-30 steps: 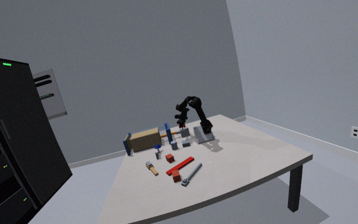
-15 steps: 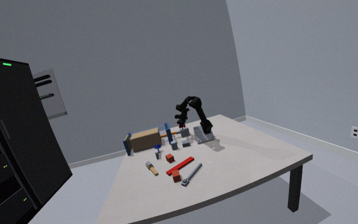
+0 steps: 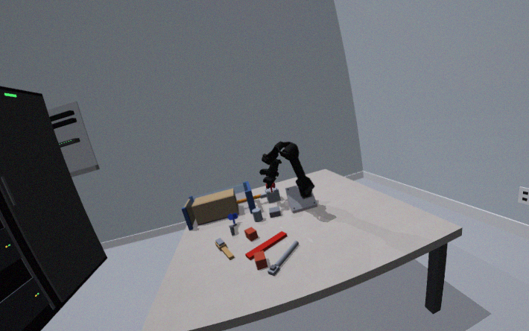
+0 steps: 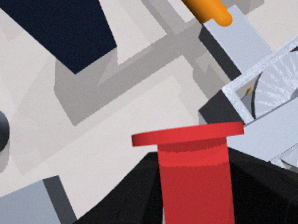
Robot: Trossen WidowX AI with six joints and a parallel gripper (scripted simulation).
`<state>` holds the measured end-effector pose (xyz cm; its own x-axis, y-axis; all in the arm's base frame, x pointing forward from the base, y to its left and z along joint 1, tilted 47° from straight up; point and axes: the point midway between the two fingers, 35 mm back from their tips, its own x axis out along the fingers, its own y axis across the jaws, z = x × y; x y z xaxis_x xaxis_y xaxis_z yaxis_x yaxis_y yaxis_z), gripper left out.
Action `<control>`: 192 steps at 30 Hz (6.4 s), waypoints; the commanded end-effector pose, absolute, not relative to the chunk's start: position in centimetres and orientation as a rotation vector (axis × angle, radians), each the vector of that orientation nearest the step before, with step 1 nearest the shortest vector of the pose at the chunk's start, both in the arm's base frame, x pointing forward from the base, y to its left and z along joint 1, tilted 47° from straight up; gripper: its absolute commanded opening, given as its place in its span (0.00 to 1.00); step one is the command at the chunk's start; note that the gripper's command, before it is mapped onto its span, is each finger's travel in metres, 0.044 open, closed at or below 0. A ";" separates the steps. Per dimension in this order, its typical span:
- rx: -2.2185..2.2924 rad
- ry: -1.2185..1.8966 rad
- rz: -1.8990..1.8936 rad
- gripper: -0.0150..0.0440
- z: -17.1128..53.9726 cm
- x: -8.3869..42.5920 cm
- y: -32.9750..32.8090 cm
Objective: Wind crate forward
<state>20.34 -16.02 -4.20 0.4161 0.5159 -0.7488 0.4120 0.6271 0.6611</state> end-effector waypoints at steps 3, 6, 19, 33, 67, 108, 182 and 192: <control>0.956 1.209 0.075 0.25 -4.5 19.1 -15.7; 0.956 1.209 0.074 0.25 -4.5 18.7 -15.7; 0.956 1.210 0.074 0.25 -4.7 17.0 -15.9; 0.955 1.211 0.073 0.25 -5.2 15.3 -16.3; 0.954 1.213 0.070 0.25 -7.2 11.7 -18.2; 0.951 1.214 0.067 0.25 -10.7 9.5 -21.6; 0.944 1.211 0.065 0.25 -17.3 13.6 -28.5; 0.944 1.210 0.065 0.25 -17.8 14.7 -29.0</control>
